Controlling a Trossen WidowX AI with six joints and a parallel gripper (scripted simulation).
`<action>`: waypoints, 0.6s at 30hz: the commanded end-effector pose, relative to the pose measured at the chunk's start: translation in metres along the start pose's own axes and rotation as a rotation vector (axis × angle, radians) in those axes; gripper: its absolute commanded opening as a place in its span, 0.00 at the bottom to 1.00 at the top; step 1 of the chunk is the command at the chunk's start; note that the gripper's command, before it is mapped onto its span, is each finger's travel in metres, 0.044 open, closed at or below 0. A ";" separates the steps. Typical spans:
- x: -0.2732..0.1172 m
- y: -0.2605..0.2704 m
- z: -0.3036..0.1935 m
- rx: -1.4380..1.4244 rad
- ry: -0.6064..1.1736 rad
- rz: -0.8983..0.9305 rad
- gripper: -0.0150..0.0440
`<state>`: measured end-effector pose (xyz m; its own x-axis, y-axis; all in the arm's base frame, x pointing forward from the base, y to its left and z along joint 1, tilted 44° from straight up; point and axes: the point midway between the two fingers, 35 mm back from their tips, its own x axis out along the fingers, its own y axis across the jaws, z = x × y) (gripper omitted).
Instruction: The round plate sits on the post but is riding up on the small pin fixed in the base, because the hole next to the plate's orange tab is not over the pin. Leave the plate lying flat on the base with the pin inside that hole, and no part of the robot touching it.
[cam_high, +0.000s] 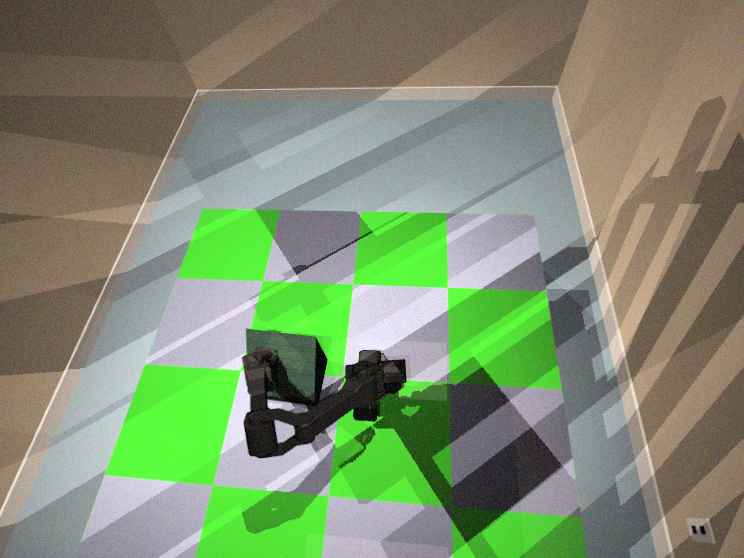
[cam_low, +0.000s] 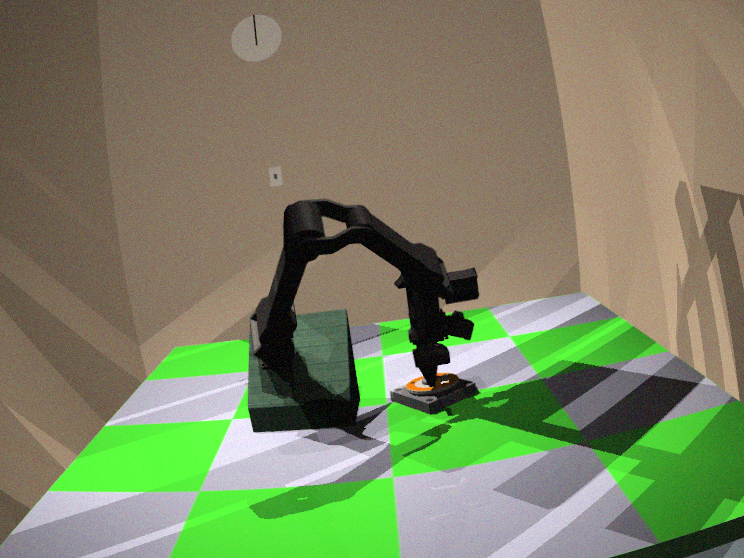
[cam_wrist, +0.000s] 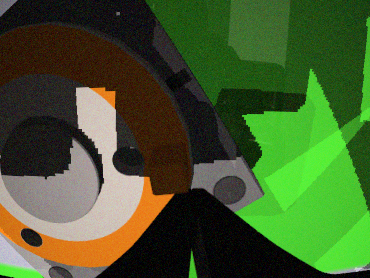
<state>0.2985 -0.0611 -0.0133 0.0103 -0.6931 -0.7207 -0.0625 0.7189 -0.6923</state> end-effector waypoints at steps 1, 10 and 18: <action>-0.001 -0.001 0.008 0.003 -0.007 -0.003 0.25; -0.001 0.000 0.015 0.003 -0.007 -0.003 0.25; -0.002 0.001 0.019 0.003 -0.007 -0.003 0.25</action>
<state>0.3126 -0.0592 -0.0144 0.0124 -0.6938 -0.7201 -0.0626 0.7182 -0.6931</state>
